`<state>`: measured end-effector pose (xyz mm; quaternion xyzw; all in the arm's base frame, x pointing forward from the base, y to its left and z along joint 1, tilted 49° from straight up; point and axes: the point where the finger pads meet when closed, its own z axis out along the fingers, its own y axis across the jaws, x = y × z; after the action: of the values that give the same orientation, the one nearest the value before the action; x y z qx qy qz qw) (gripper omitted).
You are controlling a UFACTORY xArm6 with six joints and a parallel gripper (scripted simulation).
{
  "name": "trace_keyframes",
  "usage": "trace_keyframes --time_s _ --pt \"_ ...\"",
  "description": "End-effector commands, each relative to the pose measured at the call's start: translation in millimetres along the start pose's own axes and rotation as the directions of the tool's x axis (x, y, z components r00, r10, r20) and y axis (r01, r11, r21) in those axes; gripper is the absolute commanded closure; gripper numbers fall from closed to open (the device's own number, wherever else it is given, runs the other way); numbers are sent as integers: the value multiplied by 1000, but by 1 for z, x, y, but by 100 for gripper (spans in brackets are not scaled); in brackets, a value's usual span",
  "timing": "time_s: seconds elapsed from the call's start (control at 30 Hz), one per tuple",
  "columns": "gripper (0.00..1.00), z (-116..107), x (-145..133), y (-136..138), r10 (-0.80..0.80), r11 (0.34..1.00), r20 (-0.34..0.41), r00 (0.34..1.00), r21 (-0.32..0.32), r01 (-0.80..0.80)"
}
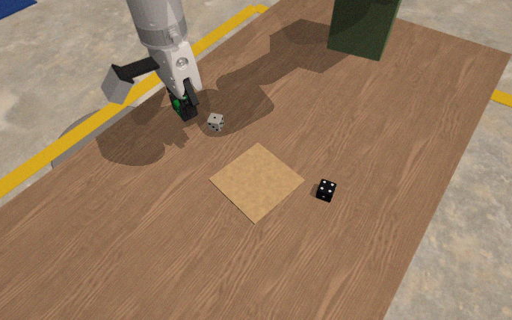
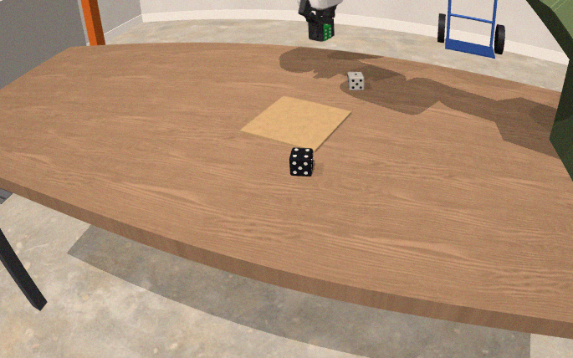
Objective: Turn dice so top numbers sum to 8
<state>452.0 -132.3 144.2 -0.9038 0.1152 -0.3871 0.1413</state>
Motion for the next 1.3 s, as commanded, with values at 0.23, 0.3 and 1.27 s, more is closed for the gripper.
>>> trace_keyframes --time_s 0.23,0.3,1.27 --pt "73 8 -10 -66 -104 994 -31 994 19 104" --pt "73 8 -17 -82 -132 991 -35 991 20 133" --pt "73 -7 -92 -147 -324 946 0 946 -1 324"
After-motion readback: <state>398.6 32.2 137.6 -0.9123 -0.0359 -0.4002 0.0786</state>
